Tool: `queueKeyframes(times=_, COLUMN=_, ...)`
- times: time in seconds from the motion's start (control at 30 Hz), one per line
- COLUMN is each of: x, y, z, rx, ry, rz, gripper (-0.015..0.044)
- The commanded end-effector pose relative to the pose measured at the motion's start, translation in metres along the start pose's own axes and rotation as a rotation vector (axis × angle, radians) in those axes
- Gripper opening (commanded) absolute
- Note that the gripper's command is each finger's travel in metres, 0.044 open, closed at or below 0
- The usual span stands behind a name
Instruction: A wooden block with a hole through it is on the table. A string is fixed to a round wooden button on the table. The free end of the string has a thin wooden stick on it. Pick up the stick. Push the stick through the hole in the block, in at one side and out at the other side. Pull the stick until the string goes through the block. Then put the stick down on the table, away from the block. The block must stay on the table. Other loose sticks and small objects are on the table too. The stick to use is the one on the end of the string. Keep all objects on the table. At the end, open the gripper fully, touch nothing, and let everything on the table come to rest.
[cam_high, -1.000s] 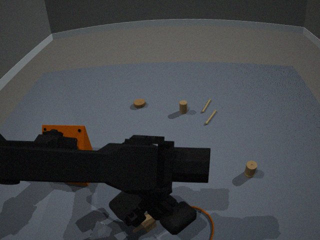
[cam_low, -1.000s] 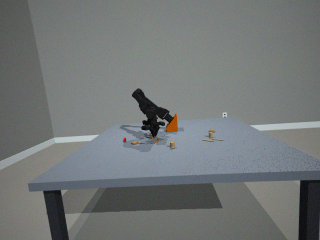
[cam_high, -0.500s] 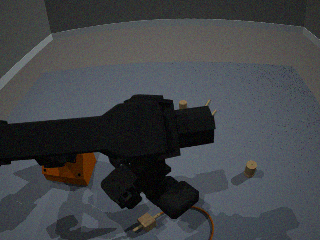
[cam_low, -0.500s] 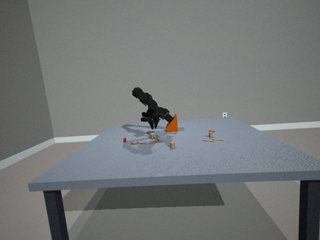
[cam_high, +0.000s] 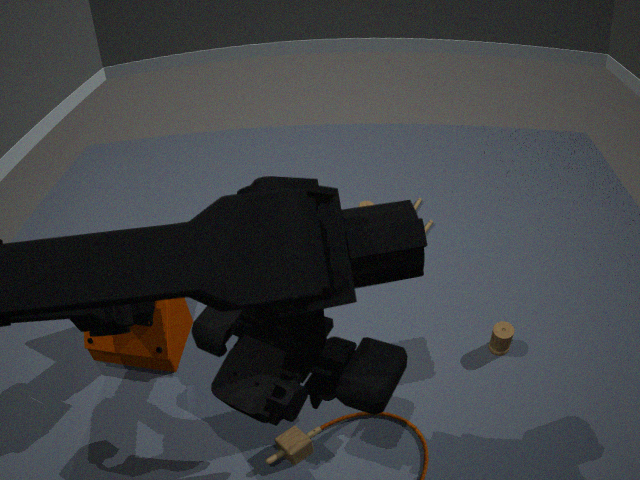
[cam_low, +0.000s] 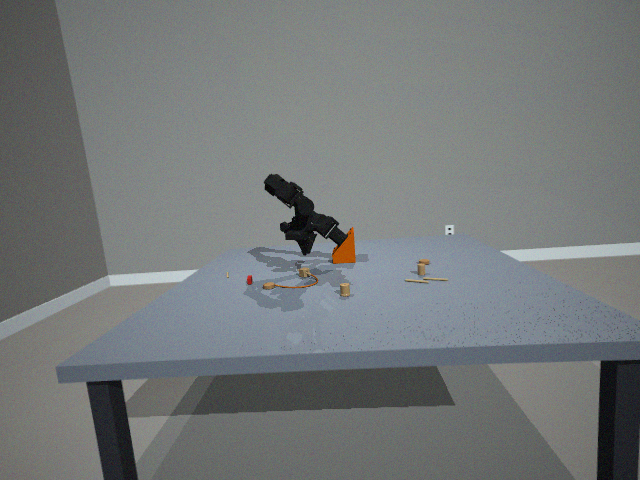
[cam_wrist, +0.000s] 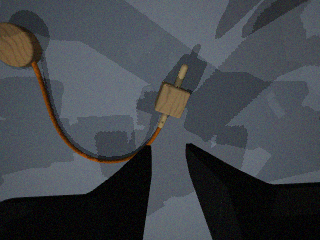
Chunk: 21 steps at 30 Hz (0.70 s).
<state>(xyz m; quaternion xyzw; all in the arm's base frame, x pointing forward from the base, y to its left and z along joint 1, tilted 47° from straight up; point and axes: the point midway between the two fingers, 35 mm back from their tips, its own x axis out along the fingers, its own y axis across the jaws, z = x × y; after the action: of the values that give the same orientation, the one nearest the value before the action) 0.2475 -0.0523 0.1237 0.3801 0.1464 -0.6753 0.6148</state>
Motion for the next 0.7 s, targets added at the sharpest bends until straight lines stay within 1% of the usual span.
queueKeyframes(times=0.0, x=-0.001, y=-0.003, z=0.01, rx=-0.522, ry=-0.002, rz=0.002, gripper=0.0124)
queueKeyframes(times=0.23, x=-0.002, y=-0.008, z=0.022, rx=-1.16, ry=-0.005, rz=0.0, gripper=0.0124)
queueKeyframes(times=0.67, x=-0.003, y=-0.013, z=0.033, rx=-1.799, ry=-0.006, rz=-0.003, gripper=0.0124)
